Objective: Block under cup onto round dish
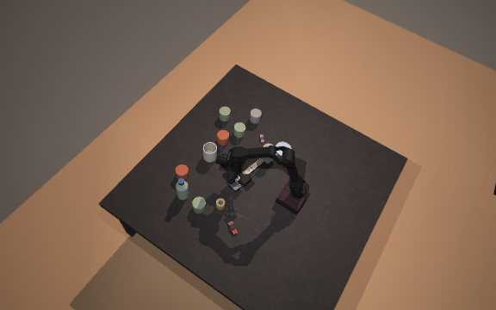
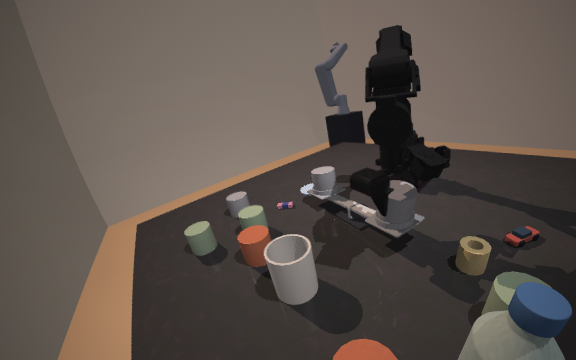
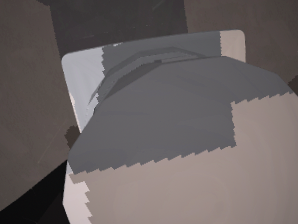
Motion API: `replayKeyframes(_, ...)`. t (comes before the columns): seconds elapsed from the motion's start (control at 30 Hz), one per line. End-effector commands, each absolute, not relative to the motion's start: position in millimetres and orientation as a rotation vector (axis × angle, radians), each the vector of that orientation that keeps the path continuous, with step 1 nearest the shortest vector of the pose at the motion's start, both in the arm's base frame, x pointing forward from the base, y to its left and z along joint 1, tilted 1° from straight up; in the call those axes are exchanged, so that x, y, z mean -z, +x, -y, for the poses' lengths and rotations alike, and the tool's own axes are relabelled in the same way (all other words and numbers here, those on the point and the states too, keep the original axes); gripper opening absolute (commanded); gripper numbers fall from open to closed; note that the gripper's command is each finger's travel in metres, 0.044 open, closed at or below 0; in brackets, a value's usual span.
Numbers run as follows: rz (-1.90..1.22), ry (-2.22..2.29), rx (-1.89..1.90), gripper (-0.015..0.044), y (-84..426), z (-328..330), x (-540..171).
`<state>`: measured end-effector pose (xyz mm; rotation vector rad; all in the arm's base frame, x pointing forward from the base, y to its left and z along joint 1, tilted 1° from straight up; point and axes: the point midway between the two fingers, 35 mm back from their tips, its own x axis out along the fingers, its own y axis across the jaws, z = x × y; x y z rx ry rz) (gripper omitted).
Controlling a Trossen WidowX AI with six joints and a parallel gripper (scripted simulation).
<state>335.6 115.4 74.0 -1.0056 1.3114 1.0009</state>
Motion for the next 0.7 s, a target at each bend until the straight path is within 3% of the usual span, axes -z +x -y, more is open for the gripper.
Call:
replayKeyframes(0.0,-1.283,-1.007,-1.001,0.0,340,-119,-83)
replayKeyframes(0.67,-1.283,-1.007,-1.001,0.0,340,-119,-108)
